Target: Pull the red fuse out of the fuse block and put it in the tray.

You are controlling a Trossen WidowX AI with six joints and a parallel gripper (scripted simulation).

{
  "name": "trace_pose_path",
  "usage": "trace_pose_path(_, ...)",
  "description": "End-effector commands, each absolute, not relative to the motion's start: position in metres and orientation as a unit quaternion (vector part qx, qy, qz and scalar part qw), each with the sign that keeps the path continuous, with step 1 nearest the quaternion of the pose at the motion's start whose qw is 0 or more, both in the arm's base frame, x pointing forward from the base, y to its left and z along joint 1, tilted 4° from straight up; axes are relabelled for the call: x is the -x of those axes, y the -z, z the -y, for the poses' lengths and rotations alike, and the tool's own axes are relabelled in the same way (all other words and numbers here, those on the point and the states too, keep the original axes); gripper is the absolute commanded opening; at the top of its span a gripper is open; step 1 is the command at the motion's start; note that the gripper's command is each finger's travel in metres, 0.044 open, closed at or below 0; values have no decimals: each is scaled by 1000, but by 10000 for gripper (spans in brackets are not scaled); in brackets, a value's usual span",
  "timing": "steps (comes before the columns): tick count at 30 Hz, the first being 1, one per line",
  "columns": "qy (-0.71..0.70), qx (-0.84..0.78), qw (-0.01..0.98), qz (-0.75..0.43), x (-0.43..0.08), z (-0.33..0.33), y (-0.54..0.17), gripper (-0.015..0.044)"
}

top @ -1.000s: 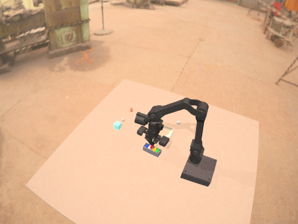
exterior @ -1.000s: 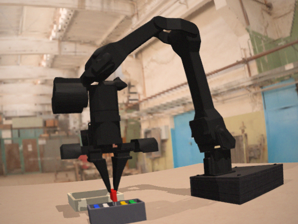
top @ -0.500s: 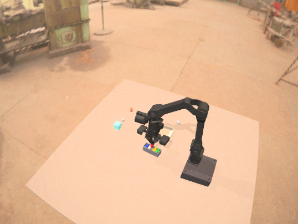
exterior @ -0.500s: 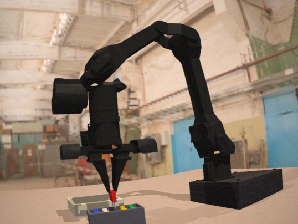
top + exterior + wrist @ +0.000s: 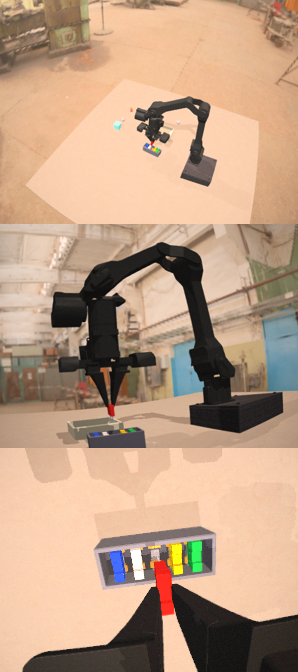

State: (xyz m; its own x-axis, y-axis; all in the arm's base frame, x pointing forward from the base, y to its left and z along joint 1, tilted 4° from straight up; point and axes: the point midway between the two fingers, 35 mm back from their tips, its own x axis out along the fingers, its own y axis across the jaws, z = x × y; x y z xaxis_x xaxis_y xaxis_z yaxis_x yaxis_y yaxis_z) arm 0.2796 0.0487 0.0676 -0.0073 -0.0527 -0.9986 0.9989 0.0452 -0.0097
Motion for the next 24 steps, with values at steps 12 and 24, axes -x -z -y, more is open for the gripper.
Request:
trace_pose_path(12,504,-474,523,-499,-302,17,-74,0)
trace_pose_path(24,505,-473,524,-497,-309,84,-77,0)
